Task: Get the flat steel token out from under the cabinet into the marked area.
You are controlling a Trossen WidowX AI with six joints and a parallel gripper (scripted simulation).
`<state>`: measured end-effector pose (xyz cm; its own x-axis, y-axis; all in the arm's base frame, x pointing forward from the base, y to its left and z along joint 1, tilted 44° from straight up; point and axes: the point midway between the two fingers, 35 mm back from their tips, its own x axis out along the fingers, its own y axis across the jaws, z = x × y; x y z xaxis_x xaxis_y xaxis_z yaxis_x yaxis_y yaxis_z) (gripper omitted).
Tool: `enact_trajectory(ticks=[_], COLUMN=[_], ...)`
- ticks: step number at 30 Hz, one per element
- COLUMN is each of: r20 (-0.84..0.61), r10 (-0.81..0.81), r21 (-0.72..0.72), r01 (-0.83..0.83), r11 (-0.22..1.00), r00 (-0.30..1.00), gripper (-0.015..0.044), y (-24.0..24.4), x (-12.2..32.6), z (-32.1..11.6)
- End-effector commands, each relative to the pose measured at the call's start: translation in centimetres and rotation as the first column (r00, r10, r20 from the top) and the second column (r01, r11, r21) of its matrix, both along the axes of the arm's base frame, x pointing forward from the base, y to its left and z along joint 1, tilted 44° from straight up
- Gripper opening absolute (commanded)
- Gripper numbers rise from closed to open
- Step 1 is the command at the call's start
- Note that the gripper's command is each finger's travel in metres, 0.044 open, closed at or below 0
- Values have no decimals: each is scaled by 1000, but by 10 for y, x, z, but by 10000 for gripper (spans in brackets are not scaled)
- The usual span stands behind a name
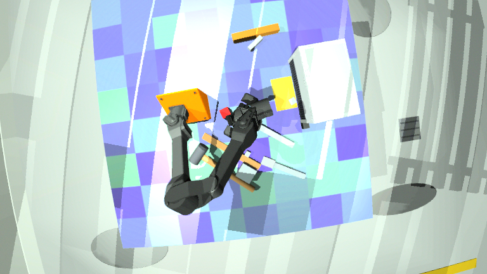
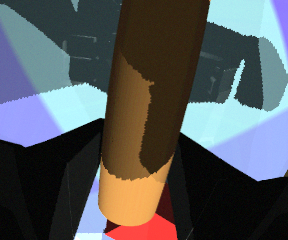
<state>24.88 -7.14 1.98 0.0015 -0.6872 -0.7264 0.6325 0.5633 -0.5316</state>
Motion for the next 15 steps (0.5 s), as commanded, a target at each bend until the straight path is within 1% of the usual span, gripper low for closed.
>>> enact_trajectory(ticks=[1, 15], r20=[8, 8], r10=[11, 11], r21=[-12, -13], r01=[-11, -11], r11=[1000, 1000], r00=[1000, 1000], gripper=[0, 0], y=[-2, -14], x=[1, -1], z=[6, 17])
